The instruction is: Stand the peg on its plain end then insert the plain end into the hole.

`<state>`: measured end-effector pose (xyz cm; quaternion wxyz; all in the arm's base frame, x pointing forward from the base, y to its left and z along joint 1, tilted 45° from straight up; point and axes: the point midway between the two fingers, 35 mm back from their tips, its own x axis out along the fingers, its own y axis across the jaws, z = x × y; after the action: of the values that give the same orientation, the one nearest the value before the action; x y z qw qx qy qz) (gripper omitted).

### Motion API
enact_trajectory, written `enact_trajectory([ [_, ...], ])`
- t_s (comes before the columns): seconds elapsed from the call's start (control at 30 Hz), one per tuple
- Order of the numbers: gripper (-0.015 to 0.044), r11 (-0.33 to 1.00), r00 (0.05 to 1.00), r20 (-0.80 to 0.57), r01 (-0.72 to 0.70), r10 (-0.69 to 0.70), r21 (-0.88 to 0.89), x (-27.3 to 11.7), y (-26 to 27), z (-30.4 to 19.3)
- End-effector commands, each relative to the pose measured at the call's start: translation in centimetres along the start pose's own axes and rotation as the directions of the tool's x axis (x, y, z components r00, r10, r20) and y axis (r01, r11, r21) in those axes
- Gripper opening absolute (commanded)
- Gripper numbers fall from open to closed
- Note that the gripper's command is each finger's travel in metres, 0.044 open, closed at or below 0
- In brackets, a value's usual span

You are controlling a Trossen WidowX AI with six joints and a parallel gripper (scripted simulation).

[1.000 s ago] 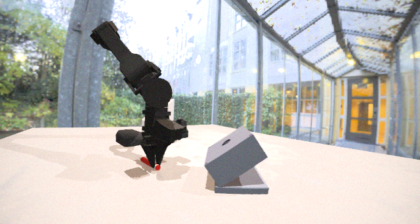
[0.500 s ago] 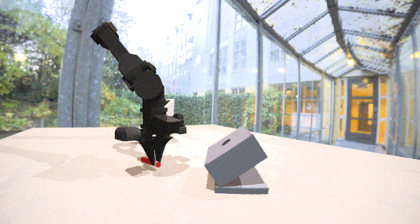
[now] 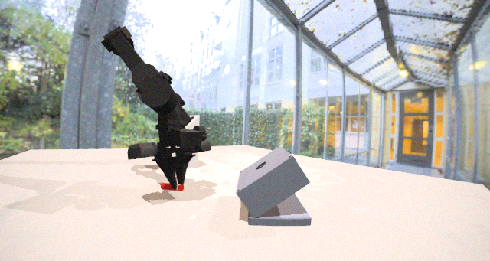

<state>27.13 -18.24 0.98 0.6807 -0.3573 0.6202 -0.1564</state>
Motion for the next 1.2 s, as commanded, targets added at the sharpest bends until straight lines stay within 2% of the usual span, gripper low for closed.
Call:
enact_trajectory([
  [0.0,0.0049,1.000,0.999,0.032,0.000,0.000,0.000,-0.2,-0.1,-0.2],
  [1.17,0.0049,1.000,0.944,0.329,0.000,0.001,-0.001,-2.1,0.0,-1.7],
])
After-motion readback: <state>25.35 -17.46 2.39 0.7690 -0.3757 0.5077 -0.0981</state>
